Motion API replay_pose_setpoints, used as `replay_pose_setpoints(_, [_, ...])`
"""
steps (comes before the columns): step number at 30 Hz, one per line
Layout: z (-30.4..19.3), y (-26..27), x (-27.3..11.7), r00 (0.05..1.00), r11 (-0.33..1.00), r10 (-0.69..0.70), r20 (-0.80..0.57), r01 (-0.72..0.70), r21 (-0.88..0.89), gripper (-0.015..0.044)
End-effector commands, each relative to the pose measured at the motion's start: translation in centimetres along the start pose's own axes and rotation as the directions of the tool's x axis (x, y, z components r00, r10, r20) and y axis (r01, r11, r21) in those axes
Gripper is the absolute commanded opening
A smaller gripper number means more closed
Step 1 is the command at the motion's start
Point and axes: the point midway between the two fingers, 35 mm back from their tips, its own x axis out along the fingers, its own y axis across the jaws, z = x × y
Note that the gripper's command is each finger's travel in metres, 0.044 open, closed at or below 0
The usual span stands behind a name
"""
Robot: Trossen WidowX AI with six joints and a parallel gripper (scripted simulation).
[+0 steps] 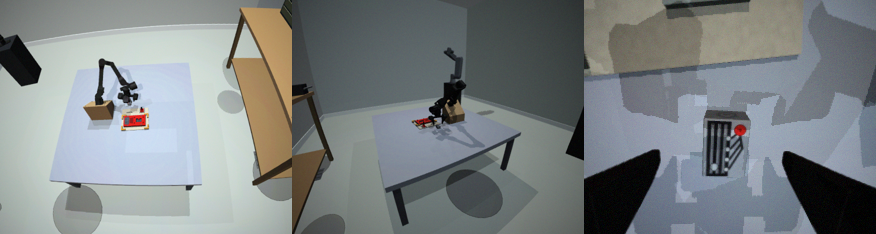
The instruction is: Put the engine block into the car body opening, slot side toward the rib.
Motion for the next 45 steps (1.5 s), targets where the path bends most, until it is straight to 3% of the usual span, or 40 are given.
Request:
replay_pose_setpoints(1, [0.1, -0.1, 0.8, 1.000, 1.000, -0.003, 0.005, 0.003, 0.004, 0.0440])
replay_pose_setpoints(9, [0.1, -0.2, 1.8, 1.000, 1.000, -0.003, 0.004, 0.003, 0.004, 0.0440])
replay_pose_setpoints(21, [0.1, -0.2, 1.8, 1.000, 1.000, -0.003, 0.004, 0.003, 0.004, 0.0125])
replay_pose_setpoints(27, [0.1, -0.2, 1.8, 1.000, 1.000, -0.003, 0.004, 0.003, 0.004, 0.0085])
replay_pose_setpoints(30, [0.1, -0.1, 1.7, 1.000, 1.000, -0.003, 0.005, 0.003, 0.004, 0.0006])
replay_pose_setpoints(45, [0.2, 0.8, -2.8, 1.000, 1.000, 0.004, 0.022, -0.004, 0.004, 0.0000])
